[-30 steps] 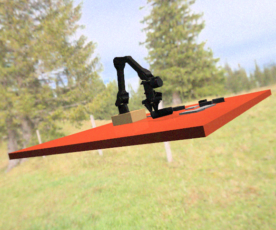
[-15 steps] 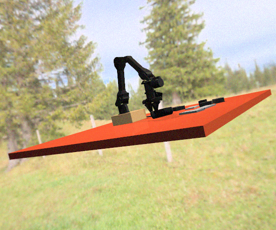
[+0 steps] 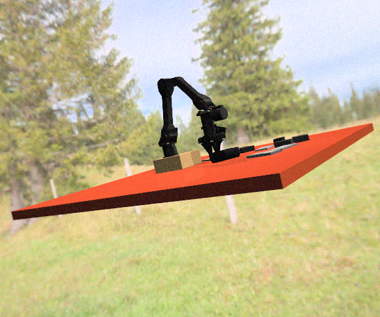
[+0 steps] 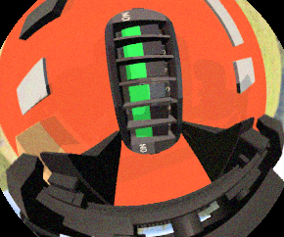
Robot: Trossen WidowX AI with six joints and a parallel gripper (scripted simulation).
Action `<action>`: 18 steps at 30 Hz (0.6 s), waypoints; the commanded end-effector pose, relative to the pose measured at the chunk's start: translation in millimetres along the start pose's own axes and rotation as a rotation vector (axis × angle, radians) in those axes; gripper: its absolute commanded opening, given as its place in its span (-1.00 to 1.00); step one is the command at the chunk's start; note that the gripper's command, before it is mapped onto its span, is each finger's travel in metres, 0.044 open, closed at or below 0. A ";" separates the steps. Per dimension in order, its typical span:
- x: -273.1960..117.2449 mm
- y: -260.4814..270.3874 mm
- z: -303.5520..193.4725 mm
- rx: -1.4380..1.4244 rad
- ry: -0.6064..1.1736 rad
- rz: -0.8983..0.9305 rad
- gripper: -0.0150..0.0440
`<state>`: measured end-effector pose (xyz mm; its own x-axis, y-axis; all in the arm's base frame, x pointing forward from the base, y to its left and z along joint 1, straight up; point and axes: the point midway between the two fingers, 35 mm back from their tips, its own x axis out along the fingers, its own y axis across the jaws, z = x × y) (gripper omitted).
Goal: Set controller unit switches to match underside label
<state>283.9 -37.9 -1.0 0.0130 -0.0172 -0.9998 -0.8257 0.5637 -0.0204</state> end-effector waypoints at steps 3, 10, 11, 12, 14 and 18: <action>-1.8 0.1 11.6 -0.007 -0.018 0.000 -0.49; -0.2 0.7 5.2 -0.001 -0.002 0.001 -0.05; -0.2 0.7 5.2 -0.001 -0.002 0.001 0.04; -0.2 0.7 5.2 -0.001 -0.002 0.001 0.13; -0.2 0.7 5.2 -0.001 -0.002 0.001 0.31; -2.9 0.5 5.3 -0.002 -0.003 0.001 0.67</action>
<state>286.5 -32.7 -0.7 0.0130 -0.0145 -0.9998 -0.8256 0.5639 -0.0189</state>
